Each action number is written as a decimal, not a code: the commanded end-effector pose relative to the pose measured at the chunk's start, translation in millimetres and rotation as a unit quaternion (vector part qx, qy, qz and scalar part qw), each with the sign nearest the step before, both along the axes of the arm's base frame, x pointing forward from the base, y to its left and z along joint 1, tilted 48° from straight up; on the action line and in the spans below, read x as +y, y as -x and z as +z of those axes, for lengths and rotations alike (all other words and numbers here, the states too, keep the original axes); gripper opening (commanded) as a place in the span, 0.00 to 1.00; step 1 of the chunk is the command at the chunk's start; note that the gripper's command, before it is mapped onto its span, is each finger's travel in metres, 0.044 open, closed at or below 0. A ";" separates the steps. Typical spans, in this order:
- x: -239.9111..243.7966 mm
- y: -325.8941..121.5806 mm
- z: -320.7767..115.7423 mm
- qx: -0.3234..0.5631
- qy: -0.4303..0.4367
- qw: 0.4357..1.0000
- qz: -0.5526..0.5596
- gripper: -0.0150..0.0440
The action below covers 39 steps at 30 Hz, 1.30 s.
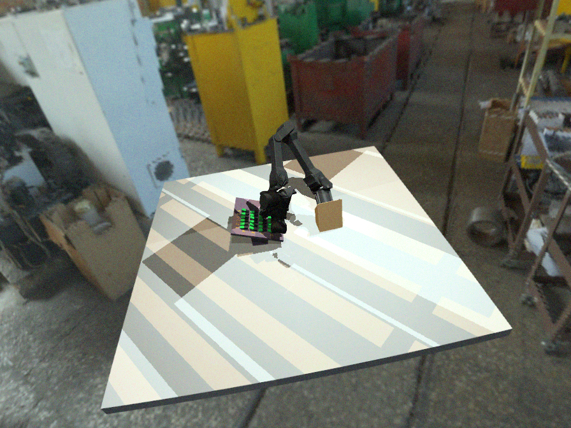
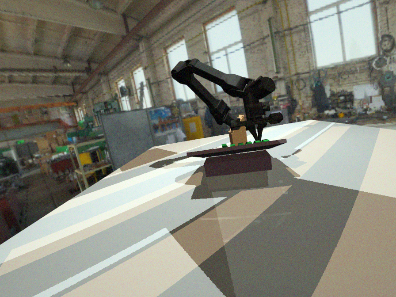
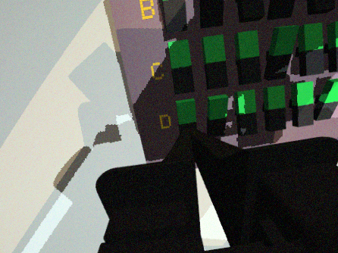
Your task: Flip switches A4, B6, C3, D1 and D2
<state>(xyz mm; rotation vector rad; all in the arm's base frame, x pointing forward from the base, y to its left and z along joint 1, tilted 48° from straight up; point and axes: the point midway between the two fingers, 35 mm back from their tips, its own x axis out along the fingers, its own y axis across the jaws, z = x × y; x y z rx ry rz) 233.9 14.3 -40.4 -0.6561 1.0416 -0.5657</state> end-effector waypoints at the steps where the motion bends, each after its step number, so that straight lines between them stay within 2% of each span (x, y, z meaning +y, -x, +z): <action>1: -0.6 -0.6 0.0 0.000 0.002 1.000 0.002 0.25; 9: 45.4 22.4 37.4 0.010 -0.001 1.000 -0.008 0.25; 13: 45.6 22.0 40.6 0.010 -0.001 1.000 -0.008 0.25; 17: 34.2 8.5 62.3 0.009 0.000 1.000 -0.008 0.25; 24: 10.5 -5.0 42.9 0.017 -0.001 1.000 -0.017 0.25; 39: -1.8 -11.3 33.1 0.017 0.000 1.000 -0.018 0.25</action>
